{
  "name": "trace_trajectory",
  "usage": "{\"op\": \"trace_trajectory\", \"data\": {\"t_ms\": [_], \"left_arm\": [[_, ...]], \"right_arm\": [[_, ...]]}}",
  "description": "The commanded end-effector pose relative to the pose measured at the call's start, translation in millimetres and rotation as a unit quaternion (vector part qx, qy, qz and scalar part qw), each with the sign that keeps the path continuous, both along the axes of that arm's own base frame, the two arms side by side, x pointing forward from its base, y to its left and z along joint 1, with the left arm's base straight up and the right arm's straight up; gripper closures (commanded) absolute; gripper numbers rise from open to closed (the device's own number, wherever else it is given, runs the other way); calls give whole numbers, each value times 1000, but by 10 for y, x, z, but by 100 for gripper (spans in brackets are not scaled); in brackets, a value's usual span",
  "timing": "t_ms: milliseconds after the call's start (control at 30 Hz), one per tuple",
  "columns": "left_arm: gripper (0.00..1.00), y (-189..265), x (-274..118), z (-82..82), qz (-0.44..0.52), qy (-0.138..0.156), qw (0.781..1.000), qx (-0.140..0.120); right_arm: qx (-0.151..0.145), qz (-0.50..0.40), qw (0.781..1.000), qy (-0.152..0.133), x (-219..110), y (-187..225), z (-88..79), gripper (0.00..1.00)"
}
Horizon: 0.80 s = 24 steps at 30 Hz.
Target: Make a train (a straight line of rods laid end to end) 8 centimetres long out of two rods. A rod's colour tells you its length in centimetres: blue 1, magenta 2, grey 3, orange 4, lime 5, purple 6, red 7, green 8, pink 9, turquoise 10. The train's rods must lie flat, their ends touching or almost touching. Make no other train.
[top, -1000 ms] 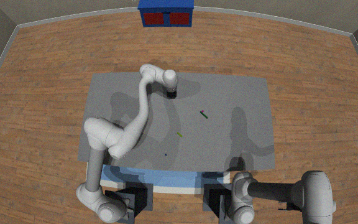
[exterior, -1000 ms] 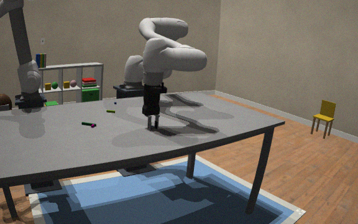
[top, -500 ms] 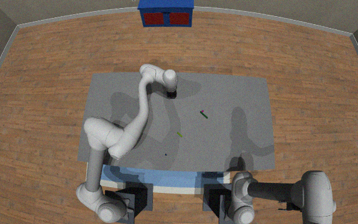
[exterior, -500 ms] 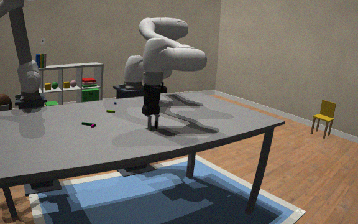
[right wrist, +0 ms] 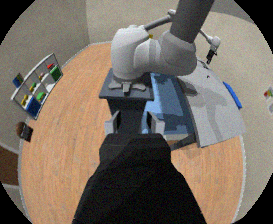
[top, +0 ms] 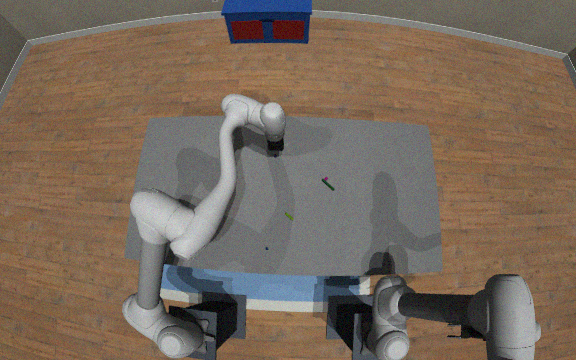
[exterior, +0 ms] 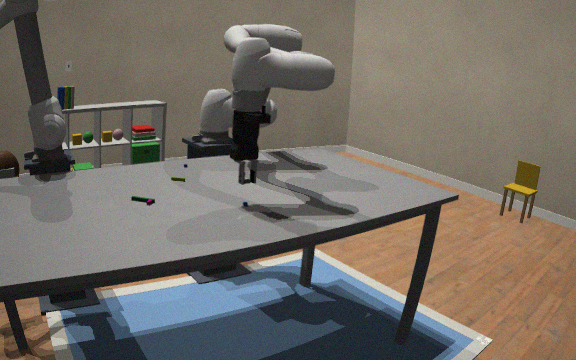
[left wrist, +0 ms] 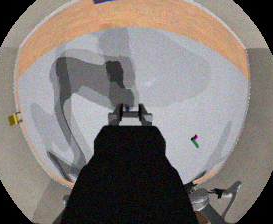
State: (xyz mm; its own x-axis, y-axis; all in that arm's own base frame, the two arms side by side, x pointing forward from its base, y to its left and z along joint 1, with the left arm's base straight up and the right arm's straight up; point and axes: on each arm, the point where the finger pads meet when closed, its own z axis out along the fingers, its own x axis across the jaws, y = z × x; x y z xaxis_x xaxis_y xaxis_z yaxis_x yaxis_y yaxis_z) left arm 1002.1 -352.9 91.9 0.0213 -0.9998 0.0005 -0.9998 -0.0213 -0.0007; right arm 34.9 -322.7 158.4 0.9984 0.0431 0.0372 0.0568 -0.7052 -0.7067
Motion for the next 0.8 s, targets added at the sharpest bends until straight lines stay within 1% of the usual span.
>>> {"op": "trace_trajectory", "data": {"t_ms": [0, 67, 500, 633, 700, 767], "left_arm": [[43, 0, 3, 242, 0, 0, 1000, 0], [43, 0, 3, 287, 0, 0, 1000, 0], [43, 6, 0, 303, -2, 0, 1000, 0], [43, 140, -57, 319, -39, 0, 999, 0], [43, 140, -57, 319, -39, 0, 999, 0], [43, 295, -133, 336, -83, 0, 997, 0]], "right_arm": [[0, 0, 1000, 0, 1, -2, 3, 0], [0, 0, 1000, 0, 1, -2, 3, 0], [0, 0, 1000, 0, 1, -2, 3, 0], [0, 0, 1000, 0, 1, -2, 3, 0], [0, 0, 1000, 0, 1, -2, 3, 0], [0, 0, 1000, 0, 1, -2, 3, 0]]}}
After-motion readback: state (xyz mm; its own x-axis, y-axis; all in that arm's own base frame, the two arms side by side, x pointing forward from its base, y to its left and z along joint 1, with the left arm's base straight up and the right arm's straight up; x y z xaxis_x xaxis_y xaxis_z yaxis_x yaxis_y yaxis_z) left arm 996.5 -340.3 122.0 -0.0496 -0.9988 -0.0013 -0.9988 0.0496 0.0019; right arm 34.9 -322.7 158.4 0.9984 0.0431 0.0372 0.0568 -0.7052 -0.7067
